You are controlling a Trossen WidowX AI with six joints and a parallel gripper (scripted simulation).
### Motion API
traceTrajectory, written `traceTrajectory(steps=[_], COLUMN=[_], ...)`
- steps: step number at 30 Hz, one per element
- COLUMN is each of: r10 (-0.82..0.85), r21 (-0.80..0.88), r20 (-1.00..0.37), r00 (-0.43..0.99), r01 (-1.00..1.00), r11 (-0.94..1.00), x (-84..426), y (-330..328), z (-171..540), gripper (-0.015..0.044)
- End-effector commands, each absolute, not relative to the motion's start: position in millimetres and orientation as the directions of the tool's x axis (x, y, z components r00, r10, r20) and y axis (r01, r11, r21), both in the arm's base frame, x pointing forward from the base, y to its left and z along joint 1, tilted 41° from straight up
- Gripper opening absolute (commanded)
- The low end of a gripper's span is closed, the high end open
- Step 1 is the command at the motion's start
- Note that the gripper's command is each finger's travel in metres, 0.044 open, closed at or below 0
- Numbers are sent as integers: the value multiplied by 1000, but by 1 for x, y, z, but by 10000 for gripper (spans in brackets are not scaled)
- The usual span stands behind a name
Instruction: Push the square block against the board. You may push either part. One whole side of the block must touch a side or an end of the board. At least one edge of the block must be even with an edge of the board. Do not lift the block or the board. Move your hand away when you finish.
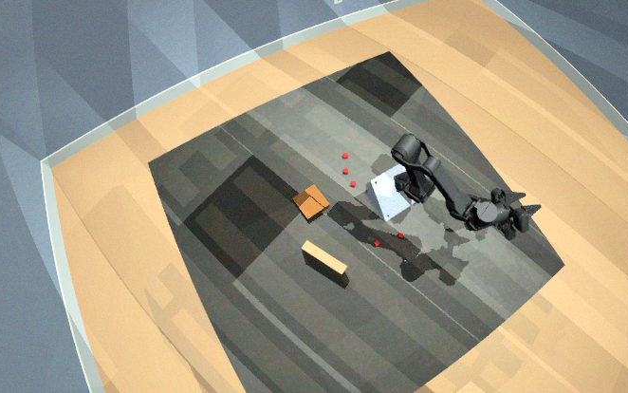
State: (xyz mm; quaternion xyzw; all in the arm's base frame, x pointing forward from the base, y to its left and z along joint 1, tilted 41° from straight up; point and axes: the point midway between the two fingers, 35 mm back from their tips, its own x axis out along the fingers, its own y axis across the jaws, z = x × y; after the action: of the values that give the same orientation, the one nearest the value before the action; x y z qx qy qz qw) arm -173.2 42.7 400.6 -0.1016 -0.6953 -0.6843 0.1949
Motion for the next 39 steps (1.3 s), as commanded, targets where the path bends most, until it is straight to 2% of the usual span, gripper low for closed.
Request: traceTrajectory(steps=[1,6,15,32,39], r10=[-125,-86,153,478,635], r21=[912,916,929,949,965], r20=[410,402,365,296,197], r00=[-903,-912,-918,-827,-747], r01=[408,402,350,196,35], r11=[43,22,-118,-248,-259], x=[-173,-175,-175,-143,-112], y=[43,53,117,204,257], z=[401,402,411,416,410], gripper=[374,243,6,0,0])
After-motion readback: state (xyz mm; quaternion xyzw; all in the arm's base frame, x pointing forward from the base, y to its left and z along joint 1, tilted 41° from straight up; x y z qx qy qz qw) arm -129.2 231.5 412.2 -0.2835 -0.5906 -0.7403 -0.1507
